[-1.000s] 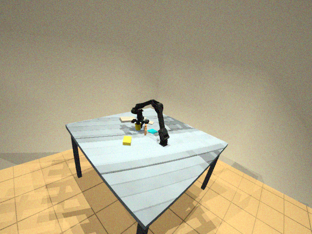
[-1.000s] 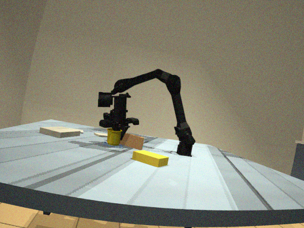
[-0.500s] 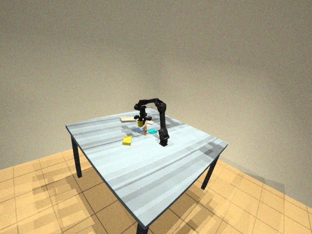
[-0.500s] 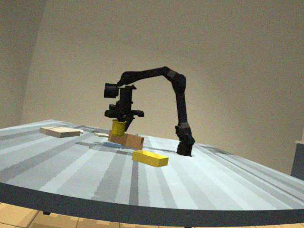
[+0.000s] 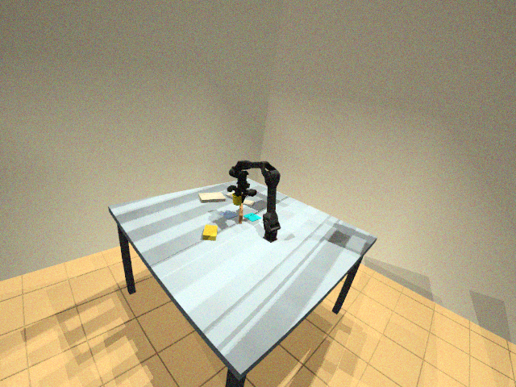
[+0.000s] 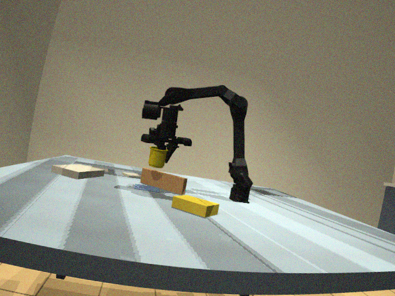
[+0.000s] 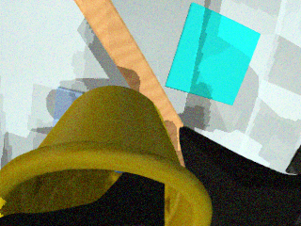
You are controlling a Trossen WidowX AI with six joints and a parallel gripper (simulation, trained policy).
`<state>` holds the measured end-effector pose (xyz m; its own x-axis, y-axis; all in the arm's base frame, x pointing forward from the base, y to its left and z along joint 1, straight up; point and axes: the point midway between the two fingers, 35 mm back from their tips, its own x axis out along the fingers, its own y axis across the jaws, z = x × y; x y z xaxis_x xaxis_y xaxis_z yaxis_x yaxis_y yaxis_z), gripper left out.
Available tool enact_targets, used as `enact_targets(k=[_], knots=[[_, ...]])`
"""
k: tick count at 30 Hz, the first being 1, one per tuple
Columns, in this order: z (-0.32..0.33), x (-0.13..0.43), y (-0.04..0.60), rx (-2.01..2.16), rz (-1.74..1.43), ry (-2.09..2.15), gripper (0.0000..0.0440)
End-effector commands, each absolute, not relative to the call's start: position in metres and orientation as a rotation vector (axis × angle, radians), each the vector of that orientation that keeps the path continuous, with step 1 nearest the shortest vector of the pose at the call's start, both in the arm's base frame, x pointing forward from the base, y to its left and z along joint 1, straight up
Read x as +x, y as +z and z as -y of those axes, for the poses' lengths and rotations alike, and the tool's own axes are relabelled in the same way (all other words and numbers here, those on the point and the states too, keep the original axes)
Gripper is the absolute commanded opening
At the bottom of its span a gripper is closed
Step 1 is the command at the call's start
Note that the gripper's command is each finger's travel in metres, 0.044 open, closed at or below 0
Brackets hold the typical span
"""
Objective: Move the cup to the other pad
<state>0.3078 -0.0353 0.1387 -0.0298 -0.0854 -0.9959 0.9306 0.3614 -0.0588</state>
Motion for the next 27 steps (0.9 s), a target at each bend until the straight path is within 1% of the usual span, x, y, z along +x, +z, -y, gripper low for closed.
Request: enact_targets(k=[1,27], knots=[[0.041,0.306,0.142,0.883,-1.311,-1.004,0.0000],[0.085,0.281,0.126,1.011,-1.163,-1.078,0.0000]])
